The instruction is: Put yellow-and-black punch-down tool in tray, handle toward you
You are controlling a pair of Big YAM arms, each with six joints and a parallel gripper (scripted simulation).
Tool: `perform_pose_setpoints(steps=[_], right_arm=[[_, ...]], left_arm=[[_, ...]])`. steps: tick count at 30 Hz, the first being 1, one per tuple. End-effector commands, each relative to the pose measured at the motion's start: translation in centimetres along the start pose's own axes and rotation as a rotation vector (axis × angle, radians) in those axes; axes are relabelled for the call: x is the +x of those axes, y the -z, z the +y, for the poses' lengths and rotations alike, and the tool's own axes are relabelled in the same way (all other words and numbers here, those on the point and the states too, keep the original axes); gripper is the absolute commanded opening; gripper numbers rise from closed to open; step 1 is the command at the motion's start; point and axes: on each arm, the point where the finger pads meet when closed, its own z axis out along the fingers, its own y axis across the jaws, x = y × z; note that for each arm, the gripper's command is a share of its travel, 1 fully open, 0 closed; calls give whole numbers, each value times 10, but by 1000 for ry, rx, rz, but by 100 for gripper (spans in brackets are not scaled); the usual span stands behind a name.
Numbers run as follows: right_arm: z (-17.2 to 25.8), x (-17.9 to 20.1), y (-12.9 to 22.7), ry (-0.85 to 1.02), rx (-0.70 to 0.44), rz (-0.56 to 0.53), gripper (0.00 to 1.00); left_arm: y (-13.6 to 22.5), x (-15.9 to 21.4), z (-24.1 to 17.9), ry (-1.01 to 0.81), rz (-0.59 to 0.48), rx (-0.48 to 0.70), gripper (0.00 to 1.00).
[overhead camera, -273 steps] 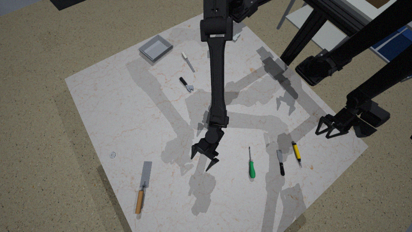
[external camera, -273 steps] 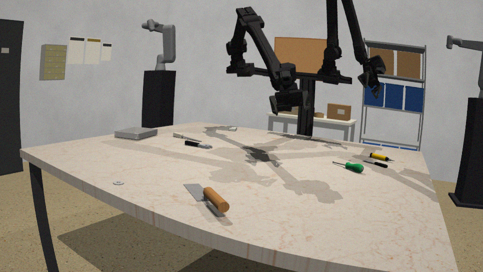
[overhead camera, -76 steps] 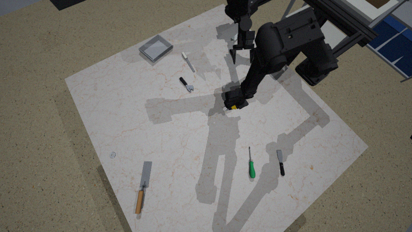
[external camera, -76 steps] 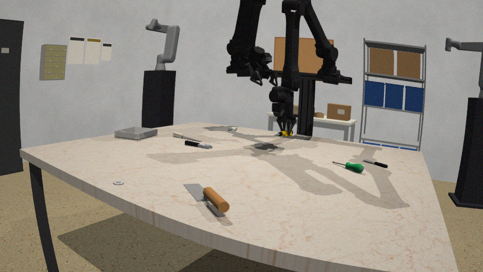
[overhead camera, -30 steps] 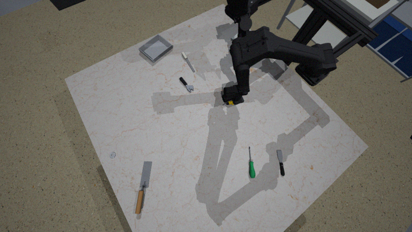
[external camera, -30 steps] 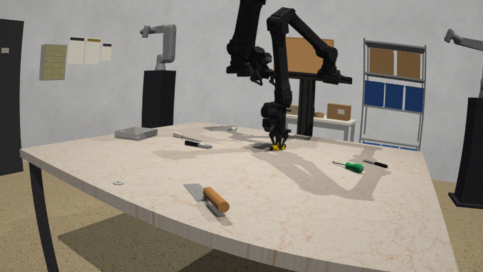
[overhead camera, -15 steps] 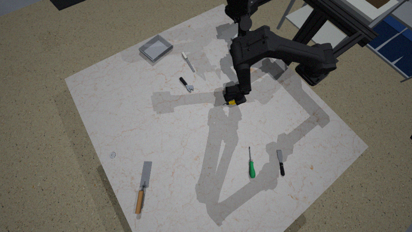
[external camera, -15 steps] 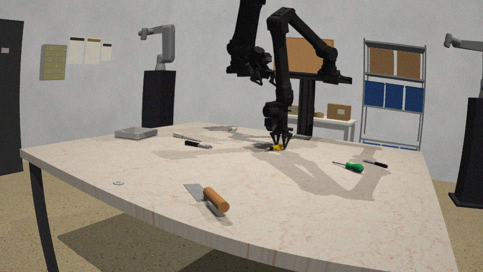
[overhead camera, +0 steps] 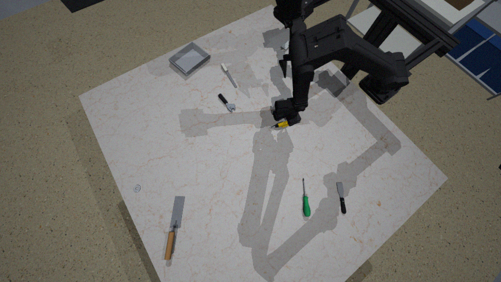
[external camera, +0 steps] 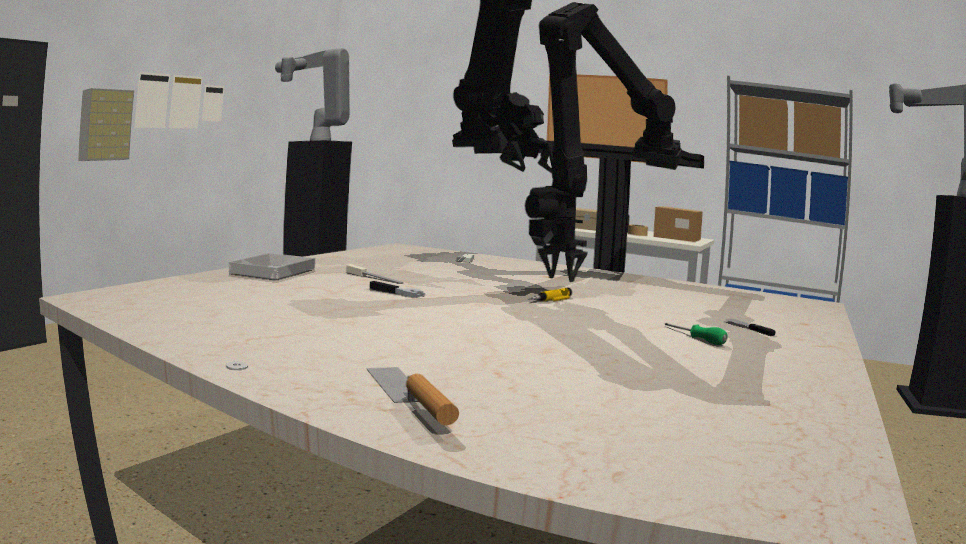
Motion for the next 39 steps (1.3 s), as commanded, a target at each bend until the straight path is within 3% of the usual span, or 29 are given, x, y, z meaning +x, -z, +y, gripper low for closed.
perform_pose_setpoints(steps=[1, 5, 10, 13, 14, 16, 23, 30, 39], right_arm=[[-4, -6, 10, 5, 4, -21, 100], [-4, -6, 10, 5, 4, -21, 100], [-4, -6, 10, 5, 4, -21, 100], [-4, 5, -3, -87, 16, 25, 66], [-4, 12, -12, -136, 27, 54, 64], [-4, 12, -12, -136, 27, 54, 64], [-12, 52, -76, -402, 177, 223, 64], [-19, 71, -115, -528, 283, 301, 64], [-25, 93, -158, -711, 401, 394, 64]], left_arm=[[42, 4, -3, 2, -2, 2, 65], [64, -5, 10, -1, -32, -2, 65], [90, -37, 58, 18, -164, -25, 65], [103, -55, 84, 44, -237, -36, 65], [108, -61, 95, 56, -265, -42, 65], [108, -61, 95, 56, -265, -42, 65], [146, -108, 175, 149, -469, -90, 65], [184, -159, 251, 251, -675, -119, 65], [203, -184, 293, 313, -786, -123, 65]])
